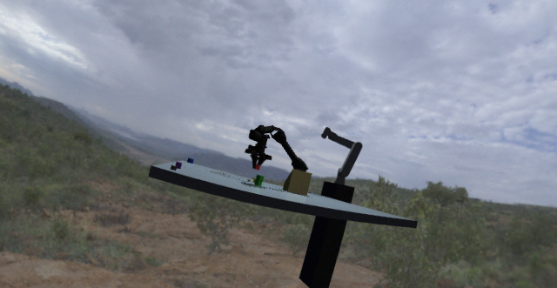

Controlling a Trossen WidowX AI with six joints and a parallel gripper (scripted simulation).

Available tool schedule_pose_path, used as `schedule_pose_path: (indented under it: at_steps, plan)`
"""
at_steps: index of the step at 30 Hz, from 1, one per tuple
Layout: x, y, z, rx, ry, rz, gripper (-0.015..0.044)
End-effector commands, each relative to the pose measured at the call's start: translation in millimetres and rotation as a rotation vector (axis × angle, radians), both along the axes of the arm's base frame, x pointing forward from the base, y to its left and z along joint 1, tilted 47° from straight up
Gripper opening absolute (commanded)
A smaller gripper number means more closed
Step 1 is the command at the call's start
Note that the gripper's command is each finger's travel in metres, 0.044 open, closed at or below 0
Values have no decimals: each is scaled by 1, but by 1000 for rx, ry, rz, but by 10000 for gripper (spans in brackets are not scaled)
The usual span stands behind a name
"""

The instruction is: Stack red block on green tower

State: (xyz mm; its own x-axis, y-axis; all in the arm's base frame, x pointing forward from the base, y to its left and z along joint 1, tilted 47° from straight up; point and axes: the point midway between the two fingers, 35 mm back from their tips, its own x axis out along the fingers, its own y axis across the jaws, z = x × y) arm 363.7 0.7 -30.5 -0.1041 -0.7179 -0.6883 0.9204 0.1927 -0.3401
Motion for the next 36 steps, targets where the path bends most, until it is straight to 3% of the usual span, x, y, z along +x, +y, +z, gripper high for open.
schedule_pose_path:
  at_steps: [1,10,20,36]
  plan:
    - [3,14,14,4,-9,-5,0]
    - [3,20,17,5,-9,-5,0]
    - [-27,47,-6,7,-8,-5,0]
    - [-29,5,-39,4,-8,-5,0]
